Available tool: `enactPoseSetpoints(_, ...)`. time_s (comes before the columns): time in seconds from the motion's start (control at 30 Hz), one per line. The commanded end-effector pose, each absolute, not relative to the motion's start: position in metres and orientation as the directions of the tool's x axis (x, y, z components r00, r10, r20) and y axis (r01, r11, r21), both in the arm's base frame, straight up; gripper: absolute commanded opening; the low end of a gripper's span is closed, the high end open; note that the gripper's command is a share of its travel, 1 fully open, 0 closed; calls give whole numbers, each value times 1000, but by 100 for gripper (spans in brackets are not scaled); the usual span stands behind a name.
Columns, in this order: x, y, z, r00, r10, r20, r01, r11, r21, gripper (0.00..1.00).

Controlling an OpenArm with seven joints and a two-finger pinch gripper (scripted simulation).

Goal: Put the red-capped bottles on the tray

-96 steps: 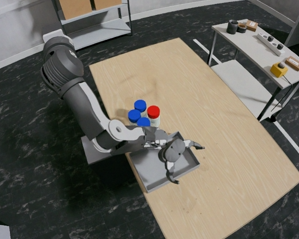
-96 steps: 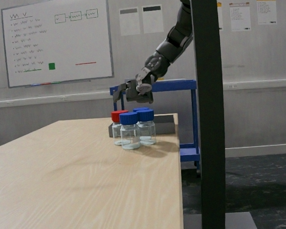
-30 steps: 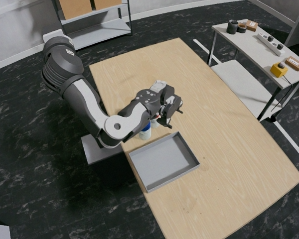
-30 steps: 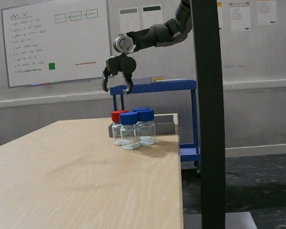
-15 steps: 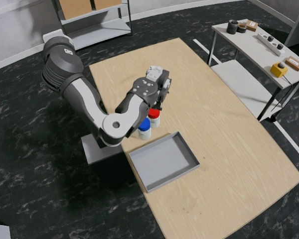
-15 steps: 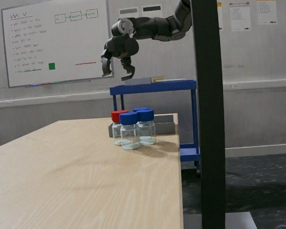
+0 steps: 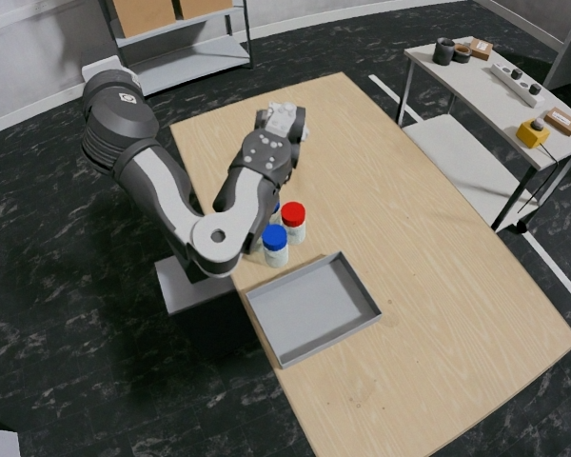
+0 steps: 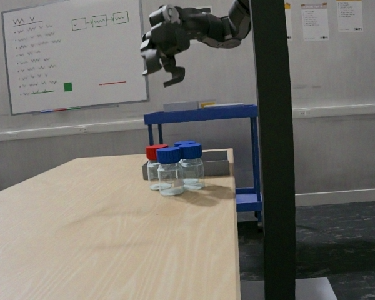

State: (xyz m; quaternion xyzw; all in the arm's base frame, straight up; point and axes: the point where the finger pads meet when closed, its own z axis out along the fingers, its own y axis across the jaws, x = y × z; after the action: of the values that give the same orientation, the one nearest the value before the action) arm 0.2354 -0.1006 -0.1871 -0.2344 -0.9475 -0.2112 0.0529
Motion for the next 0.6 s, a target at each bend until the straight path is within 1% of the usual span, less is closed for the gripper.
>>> enactPoseSetpoints(0.0, 233, -101, -187, -886, 410, 215, 463, 806, 369, 42)
enactPoseSetpoints(0.57, 234, -101, -186, -886, 414, 211, 464, 802, 375, 42)
